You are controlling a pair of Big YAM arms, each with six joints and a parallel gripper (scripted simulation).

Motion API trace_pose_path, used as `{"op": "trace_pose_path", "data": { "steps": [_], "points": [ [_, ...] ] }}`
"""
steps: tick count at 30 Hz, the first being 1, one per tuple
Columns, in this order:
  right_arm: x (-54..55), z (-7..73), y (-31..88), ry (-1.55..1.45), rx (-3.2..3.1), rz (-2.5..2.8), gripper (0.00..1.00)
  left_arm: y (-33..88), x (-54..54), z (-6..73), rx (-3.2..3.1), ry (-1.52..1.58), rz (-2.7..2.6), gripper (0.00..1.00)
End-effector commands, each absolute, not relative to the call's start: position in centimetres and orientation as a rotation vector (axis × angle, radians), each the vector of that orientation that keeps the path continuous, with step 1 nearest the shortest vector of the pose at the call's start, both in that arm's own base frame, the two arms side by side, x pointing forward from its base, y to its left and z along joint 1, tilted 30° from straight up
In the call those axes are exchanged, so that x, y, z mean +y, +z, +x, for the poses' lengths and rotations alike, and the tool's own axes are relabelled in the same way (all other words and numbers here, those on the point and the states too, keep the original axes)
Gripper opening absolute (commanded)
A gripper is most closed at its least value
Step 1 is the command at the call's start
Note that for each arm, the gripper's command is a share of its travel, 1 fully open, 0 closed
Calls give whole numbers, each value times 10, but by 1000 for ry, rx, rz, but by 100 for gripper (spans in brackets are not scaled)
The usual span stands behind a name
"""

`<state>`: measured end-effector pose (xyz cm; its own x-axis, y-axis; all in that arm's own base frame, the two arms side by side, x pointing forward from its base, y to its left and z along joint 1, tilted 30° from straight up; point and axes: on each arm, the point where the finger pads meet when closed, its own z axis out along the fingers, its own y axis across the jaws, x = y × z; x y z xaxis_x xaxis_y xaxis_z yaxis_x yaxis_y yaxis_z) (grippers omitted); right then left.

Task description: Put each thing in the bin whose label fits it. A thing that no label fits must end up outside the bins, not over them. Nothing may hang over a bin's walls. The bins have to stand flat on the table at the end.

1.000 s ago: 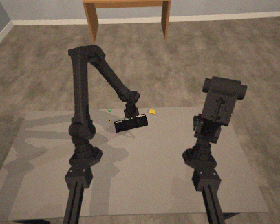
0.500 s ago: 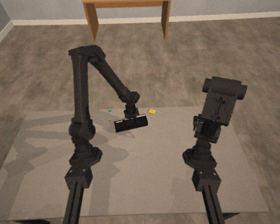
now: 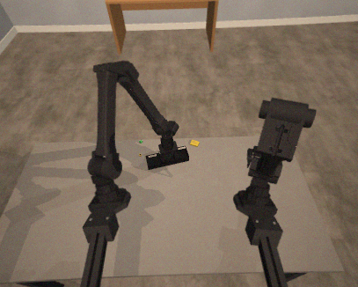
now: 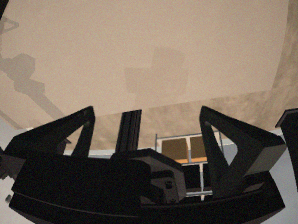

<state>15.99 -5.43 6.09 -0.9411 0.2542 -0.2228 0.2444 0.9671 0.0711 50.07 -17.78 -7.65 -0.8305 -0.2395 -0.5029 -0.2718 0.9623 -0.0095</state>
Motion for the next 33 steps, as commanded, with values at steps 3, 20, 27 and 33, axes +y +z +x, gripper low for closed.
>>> {"op": "trace_pose_path", "data": {
  "steps": [3, 20, 27, 33],
  "points": [
    [-57, 162, 63, 54, 2859, 389, 100, -83, -182, 509, 2587, 79, -333, 11],
    [-57, 162, 63, 54, 2859, 389, 100, -96, -181, 512, 2598, 87, -326, 11],
    [-57, 162, 63, 54, 2859, 389, 100, -92, -179, 516, 2585, 78, -350, 21],
    [-57, 162, 63, 54, 2859, 389, 100, -92, -179, 516, 2585, 78, -350, 21]
  ]
}}
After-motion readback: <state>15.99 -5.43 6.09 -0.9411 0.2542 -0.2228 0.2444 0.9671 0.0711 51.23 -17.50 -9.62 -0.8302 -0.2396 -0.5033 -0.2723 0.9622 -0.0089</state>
